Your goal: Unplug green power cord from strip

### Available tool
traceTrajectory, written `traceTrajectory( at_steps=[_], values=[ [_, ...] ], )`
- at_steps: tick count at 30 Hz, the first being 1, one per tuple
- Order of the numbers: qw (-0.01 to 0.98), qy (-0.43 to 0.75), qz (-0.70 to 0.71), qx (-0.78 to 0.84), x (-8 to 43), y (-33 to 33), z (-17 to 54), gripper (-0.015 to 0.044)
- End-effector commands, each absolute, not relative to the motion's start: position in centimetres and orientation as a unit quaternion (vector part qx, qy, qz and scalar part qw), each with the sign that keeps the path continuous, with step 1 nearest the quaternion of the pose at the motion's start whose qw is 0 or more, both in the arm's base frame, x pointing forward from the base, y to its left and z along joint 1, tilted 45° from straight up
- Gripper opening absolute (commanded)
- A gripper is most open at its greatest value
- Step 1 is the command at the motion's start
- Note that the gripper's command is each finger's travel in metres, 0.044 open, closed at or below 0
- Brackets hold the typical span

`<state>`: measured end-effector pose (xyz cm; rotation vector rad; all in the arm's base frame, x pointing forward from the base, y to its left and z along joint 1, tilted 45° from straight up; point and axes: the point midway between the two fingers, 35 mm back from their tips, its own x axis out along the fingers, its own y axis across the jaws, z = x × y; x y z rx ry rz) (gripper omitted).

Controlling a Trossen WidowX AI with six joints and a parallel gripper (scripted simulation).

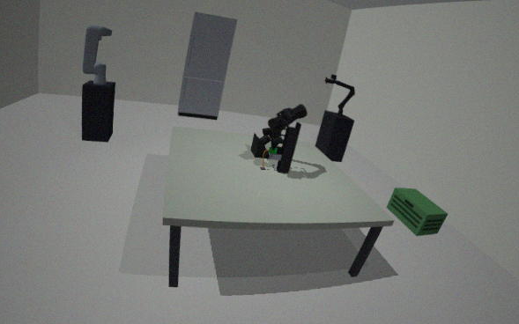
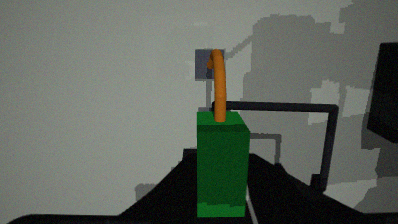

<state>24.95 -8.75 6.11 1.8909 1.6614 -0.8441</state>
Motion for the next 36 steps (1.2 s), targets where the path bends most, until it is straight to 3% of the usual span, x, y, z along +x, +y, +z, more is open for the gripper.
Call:
traceTrajectory(
  at_steps=[1,7,32,36],
  values=[
    [0.241,0.607,-0.309,0.691,25.0,-8.8,6.1,0.0035],
    [0.241,0.607,-0.309,0.691,25.0,-8.8,6.1,0.0000],
    [0.241,0.606,-0.310,0.692,24.6,-11.7,3.7,0.0000],
    [0.239,0.607,-0.308,0.693,24.8,-10.6,4.2,0.0105]
  ],
)
